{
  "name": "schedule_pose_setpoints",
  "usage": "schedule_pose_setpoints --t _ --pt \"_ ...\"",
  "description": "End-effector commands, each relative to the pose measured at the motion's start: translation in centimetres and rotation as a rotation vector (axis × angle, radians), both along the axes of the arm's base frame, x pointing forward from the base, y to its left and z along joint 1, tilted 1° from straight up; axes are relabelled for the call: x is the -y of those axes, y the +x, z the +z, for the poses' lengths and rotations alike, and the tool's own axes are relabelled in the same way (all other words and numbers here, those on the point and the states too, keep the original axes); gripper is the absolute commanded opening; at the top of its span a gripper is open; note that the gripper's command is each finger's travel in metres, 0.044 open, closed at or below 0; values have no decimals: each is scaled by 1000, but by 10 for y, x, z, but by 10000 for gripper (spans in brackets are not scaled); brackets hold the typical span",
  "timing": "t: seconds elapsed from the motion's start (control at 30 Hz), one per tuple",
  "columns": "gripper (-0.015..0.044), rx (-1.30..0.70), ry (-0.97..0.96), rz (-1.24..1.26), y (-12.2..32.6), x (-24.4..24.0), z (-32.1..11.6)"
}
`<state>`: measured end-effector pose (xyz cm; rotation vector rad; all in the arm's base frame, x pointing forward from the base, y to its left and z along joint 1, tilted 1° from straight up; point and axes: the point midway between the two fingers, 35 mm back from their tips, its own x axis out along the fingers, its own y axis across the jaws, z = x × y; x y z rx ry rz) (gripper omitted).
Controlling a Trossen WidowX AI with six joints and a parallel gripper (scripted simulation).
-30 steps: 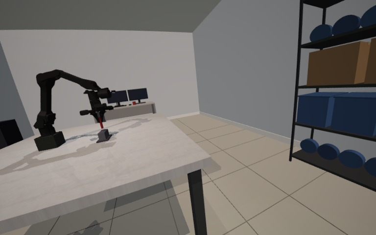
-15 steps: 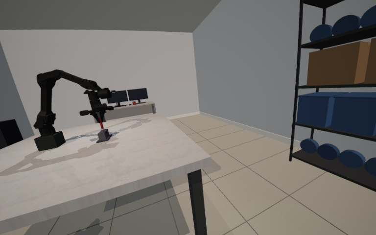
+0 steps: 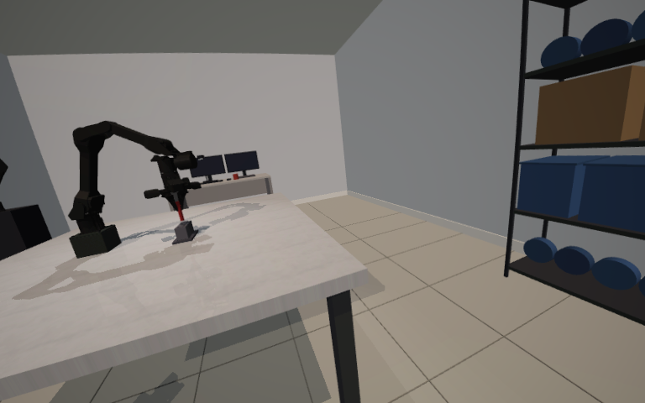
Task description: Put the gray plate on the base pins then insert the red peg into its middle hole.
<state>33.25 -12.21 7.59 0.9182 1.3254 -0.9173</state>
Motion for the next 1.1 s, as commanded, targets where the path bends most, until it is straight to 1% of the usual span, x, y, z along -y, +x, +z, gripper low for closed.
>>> schedule_pose_setpoints --t 0.0,1.07 --pt "0 -8 2 4 -2 0 -1" --pt "0 -1 0 0 -4 0 -1"
